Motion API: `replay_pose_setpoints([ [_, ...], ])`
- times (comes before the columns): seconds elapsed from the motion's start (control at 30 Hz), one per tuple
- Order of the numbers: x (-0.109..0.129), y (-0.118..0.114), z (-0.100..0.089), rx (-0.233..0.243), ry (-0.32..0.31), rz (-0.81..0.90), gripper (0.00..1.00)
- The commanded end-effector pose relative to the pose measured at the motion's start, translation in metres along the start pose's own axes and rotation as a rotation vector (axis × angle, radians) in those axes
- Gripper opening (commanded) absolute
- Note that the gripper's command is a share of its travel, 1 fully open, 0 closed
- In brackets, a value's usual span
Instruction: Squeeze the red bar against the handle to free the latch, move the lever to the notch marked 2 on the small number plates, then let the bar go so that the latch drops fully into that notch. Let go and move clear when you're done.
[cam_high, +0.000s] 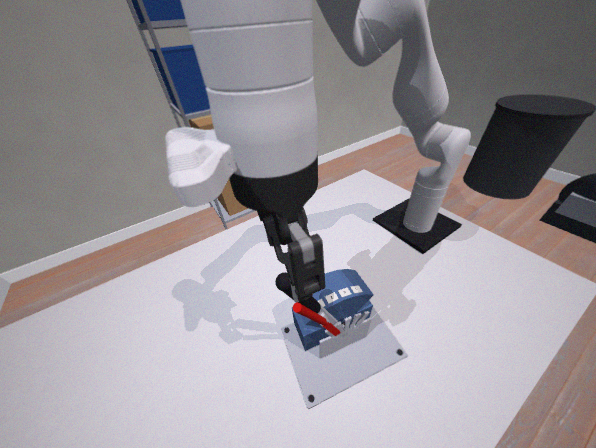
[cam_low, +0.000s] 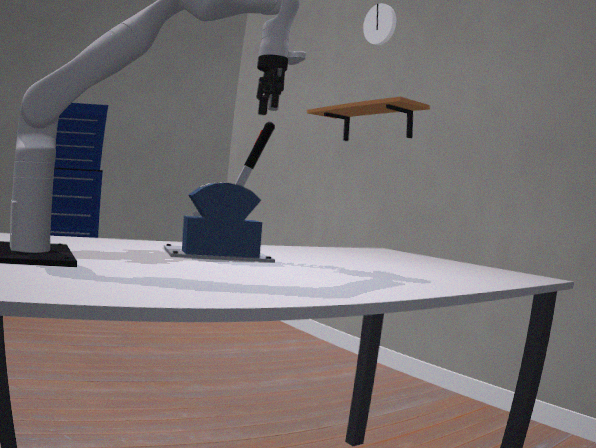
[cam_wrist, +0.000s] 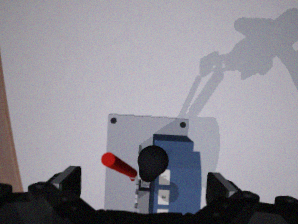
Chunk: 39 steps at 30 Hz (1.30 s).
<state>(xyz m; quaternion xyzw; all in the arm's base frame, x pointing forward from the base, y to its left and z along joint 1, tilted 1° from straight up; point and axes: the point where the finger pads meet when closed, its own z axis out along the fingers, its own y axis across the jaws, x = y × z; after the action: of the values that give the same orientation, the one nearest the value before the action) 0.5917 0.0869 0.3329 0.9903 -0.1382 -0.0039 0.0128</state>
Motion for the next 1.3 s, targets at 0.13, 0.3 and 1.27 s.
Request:
replay_pose_setpoints([
  [0.13, 0.0001, -0.0019, -0.0018, 0.008, 0.005, 0.002, 0.98],
  [0.3, 0.0001, -0.0019, -0.0018, 0.008, 0.005, 0.002, 0.98],
  [1.27, 0.0005, -0.0003, 0.008, 0.007, 0.004, 0.011, 0.98],
])
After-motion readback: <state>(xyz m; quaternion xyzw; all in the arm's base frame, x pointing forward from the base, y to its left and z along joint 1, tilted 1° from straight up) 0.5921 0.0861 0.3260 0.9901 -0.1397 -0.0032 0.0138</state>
